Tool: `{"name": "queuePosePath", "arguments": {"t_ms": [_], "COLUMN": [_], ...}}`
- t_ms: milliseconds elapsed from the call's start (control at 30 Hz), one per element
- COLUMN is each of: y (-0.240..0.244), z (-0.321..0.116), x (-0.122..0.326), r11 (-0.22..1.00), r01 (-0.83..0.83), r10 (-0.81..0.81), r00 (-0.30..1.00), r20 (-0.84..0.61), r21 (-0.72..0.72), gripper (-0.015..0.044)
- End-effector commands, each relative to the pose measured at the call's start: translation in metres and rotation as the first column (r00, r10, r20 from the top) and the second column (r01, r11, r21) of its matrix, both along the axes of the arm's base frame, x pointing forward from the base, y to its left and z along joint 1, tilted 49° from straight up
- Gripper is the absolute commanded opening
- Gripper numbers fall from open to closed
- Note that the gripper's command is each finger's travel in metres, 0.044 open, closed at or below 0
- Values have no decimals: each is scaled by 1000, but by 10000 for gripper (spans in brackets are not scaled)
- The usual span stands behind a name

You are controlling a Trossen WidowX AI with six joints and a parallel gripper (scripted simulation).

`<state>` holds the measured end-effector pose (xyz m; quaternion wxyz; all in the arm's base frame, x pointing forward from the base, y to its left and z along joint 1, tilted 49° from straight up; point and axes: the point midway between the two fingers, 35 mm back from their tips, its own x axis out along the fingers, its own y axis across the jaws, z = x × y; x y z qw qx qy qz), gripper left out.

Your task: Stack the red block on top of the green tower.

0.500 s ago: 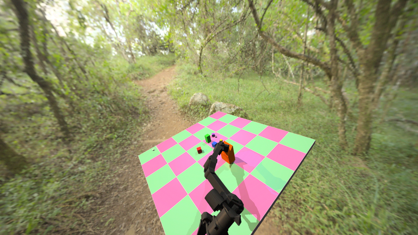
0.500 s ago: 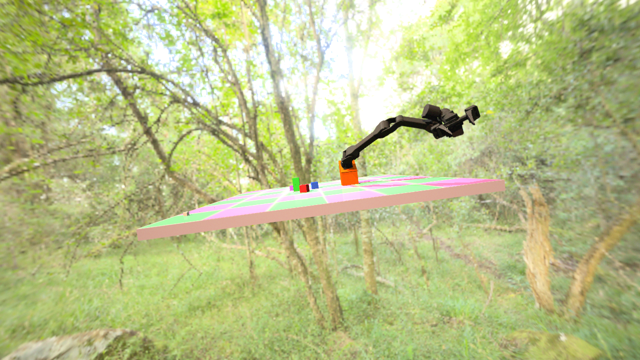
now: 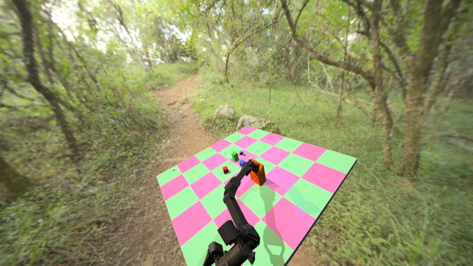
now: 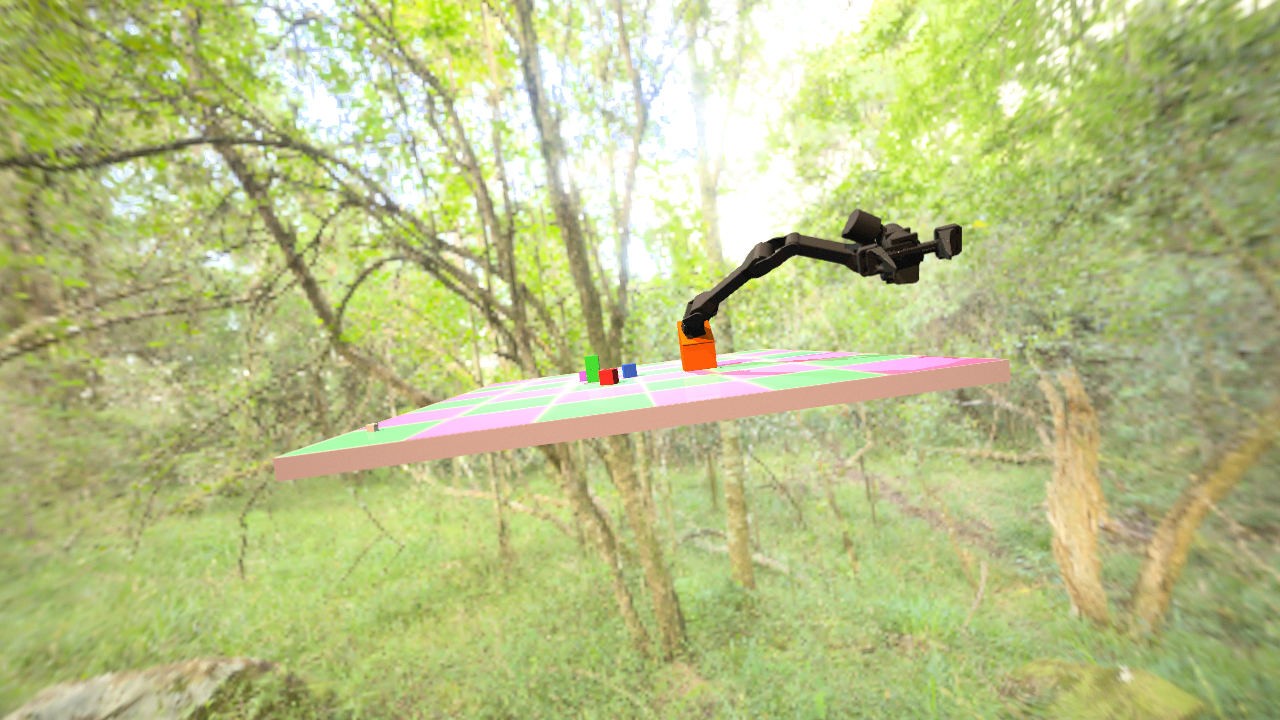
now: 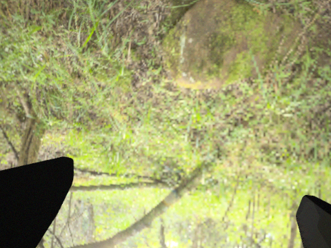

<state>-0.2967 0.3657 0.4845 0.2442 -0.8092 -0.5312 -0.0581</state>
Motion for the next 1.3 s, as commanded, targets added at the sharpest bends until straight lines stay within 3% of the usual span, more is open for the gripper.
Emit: {"name": "queuePosePath", "arguments": {"t_ms": [0, 300, 667, 1267], "y": [21, 61, 96, 114], "z": [10, 32, 48, 51], "x": [27, 94, 181, 329], "r11": [996, 956, 854, 614], "r01": [89, 292, 520, 789], "r10": [-86, -254, -353, -195], "r00": [988, 875, 618, 120], "r20": [132, 412, 702, 974], "r21": [-16, -32, -28, 26], "gripper": [440, 440, 440, 440]}}
